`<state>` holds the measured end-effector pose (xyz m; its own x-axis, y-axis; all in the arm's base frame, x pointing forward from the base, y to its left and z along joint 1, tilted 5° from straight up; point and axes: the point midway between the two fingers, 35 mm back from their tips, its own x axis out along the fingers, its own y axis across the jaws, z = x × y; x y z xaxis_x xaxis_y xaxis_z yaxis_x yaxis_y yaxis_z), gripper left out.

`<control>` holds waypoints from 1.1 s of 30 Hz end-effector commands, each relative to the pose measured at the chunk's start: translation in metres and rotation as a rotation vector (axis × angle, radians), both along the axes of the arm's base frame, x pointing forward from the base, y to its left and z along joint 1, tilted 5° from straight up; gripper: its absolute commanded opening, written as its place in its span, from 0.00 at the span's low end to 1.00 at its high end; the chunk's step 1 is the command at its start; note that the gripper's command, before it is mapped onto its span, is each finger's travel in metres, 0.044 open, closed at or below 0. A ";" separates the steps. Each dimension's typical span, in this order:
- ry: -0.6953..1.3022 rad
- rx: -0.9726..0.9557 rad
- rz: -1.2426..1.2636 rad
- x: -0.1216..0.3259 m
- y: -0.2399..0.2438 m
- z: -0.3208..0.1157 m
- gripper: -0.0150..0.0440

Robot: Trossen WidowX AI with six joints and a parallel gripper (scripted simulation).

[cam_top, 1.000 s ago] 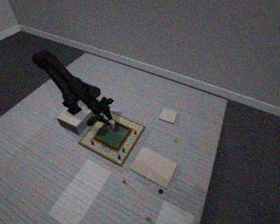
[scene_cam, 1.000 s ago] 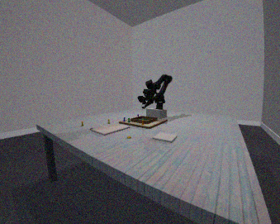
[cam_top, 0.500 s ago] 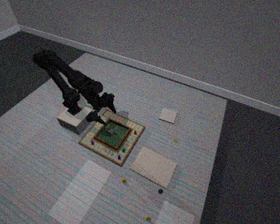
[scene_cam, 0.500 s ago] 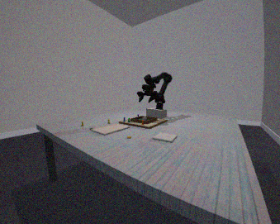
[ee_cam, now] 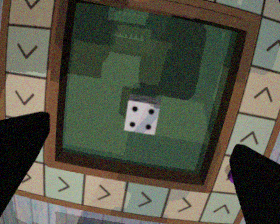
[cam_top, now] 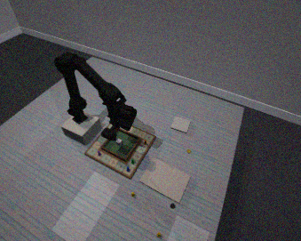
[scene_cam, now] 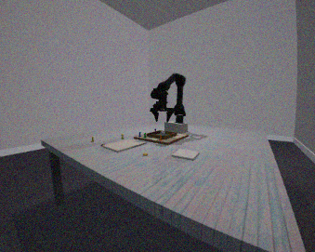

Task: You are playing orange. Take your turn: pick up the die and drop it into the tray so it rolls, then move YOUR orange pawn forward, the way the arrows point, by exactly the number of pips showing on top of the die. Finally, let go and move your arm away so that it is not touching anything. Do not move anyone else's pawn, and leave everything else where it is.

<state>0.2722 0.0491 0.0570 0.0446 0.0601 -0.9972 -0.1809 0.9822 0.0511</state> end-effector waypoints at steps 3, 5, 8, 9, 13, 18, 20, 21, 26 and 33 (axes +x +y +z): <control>0.001 0.000 0.003 0.002 0.001 0.000 0.96; 0.008 -0.001 0.031 0.015 0.009 0.000 0.87; 0.023 -0.003 0.093 0.044 0.030 -0.003 0.73; 0.028 -0.004 0.114 0.053 0.038 -0.006 0.69; 0.049 -0.009 0.197 0.086 0.070 -0.020 0.59; 0.062 -0.012 0.248 0.102 0.091 -0.032 0.59; 0.062 -0.012 0.248 0.101 0.090 -0.032 0.59; 0.062 -0.012 0.248 0.100 0.090 -0.032 0.59; 0.062 -0.012 0.248 0.099 0.091 -0.047 0.59; 0.062 -0.012 0.248 0.099 0.091 -0.051 0.59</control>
